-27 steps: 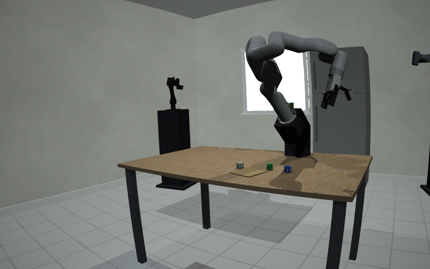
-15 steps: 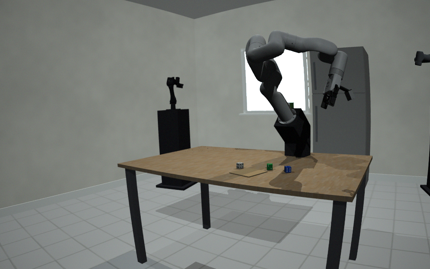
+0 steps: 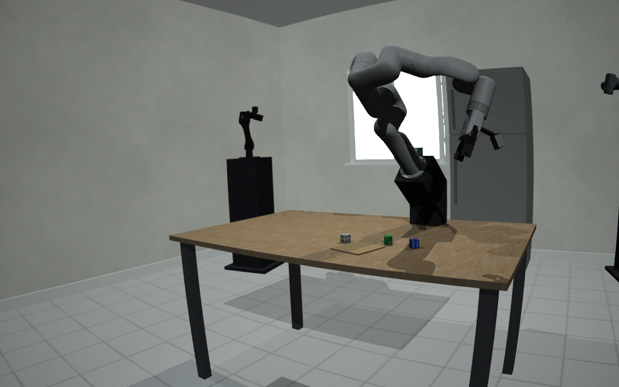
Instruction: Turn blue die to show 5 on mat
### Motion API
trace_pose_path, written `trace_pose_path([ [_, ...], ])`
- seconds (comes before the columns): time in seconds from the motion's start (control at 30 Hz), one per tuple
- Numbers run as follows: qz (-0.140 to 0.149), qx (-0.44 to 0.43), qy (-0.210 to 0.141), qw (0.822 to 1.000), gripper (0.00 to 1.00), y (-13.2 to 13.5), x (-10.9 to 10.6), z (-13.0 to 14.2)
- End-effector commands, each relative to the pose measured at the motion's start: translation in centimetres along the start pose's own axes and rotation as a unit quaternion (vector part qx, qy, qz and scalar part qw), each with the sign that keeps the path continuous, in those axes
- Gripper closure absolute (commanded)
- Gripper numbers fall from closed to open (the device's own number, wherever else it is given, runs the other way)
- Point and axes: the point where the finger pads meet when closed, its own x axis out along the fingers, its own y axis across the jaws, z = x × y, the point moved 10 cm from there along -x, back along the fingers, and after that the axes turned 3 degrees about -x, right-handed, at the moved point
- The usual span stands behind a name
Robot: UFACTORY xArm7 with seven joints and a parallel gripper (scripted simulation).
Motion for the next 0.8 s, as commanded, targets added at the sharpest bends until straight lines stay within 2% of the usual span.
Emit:
trace_pose_path([
  [0.0, -0.011, 0.042, -0.010, 0.999, 0.00, 1.7, 2.7, 2.5],
  [0.03, -0.020, 0.069, -0.019, 0.997, 0.00, 2.5, 4.6, 4.2],
  [0.07, -0.020, 0.069, -0.019, 0.997, 0.00, 2.5, 4.6, 4.2],
  [0.1, -0.031, 0.100, -0.028, 0.994, 0.00, 3.2, 6.7, 6.3],
  [0.2, -0.031, 0.100, -0.028, 0.994, 0.00, 3.2, 6.7, 6.3],
  [0.27, -0.056, 0.170, -0.050, 0.983, 0.00, 3.9, 11.1, 11.1],
  [0.37, -0.056, 0.170, -0.050, 0.983, 0.00, 4.0, 11.4, 11.3],
  [0.4, -0.071, 0.208, -0.061, 0.974, 0.00, 3.9, 13.9, 14.2],
  [0.43, -0.071, 0.208, -0.061, 0.974, 0.00, 3.9, 13.9, 14.2],
  [0.47, -0.088, 0.249, -0.071, 0.962, 0.00, 3.4, 15.9, 16.7],
  [0.53, -0.088, 0.249, -0.071, 0.962, 0.00, 3.4, 16.4, 17.3],
  [0.57, -0.105, 0.291, -0.081, 0.947, 0.00, 2.5, 18.4, 19.8],
  [0.63, -0.105, 0.291, -0.081, 0.947, 0.00, 2.4, 18.9, 20.4],
  [0.67, -0.123, 0.334, -0.090, 0.930, 0.00, 1.1, 20.9, 23.1],
  [0.77, -0.123, 0.334, -0.090, 0.930, 0.00, 0.9, 21.2, 23.6],
])
